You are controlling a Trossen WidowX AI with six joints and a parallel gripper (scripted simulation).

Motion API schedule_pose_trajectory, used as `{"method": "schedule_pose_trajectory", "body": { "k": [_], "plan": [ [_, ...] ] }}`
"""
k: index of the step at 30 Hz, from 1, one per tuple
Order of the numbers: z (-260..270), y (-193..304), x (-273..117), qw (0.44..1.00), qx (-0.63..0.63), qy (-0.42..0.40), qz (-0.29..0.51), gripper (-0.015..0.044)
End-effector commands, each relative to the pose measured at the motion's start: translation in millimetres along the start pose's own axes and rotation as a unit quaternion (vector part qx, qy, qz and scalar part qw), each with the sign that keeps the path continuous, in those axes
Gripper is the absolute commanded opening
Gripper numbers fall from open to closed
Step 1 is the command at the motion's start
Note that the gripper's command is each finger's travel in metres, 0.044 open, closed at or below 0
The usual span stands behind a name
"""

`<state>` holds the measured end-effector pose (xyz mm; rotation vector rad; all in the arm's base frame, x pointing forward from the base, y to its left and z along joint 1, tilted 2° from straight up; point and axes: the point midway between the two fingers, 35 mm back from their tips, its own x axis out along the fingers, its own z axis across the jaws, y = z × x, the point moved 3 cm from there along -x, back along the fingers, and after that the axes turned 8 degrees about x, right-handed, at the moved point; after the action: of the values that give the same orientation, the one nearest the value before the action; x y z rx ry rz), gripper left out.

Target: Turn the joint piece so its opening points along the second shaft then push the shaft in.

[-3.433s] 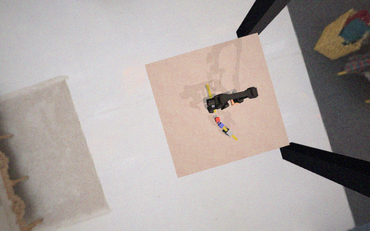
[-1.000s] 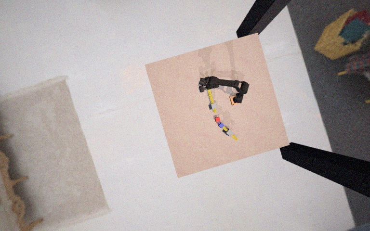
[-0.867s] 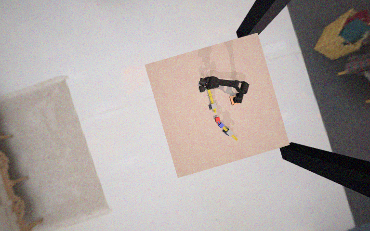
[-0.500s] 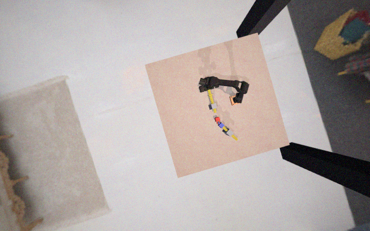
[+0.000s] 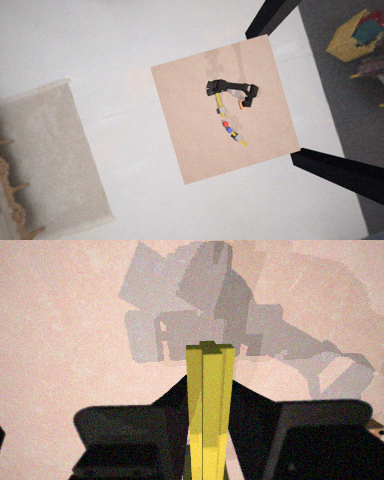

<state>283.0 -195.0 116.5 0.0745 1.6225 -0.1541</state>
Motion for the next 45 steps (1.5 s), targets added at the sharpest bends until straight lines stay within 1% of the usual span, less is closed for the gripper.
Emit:
{"method": "schedule_pose_trajectory", "body": {
  "k": [1,6,7,13,14,21,45],
  "plan": [
    [0.0,-0.5,0.4,1.000,0.001,-0.002,-0.001,0.0067],
    [-0.9,-1.2,-0.1,1.000,0.001,-0.028,0.002,0.0067],
    [-0.7,-0.4,-0.3,1.000,0.001,-0.014,0.001,0.0060],
    [-0.7,-0.4,-0.3,1.000,0.001,-0.014,0.001,0.0020],
    [-0.7,-0.4,-0.3,1.000,0.001,-0.014,0.001,0.0000],
    [-1.3,3.0,0.0,1.000,0.001,-0.018,0.002,0.0000],
    [-6.9,38.8,1.1,1.000,0.001,-0.029,0.004,0.0000]
  ]
}}
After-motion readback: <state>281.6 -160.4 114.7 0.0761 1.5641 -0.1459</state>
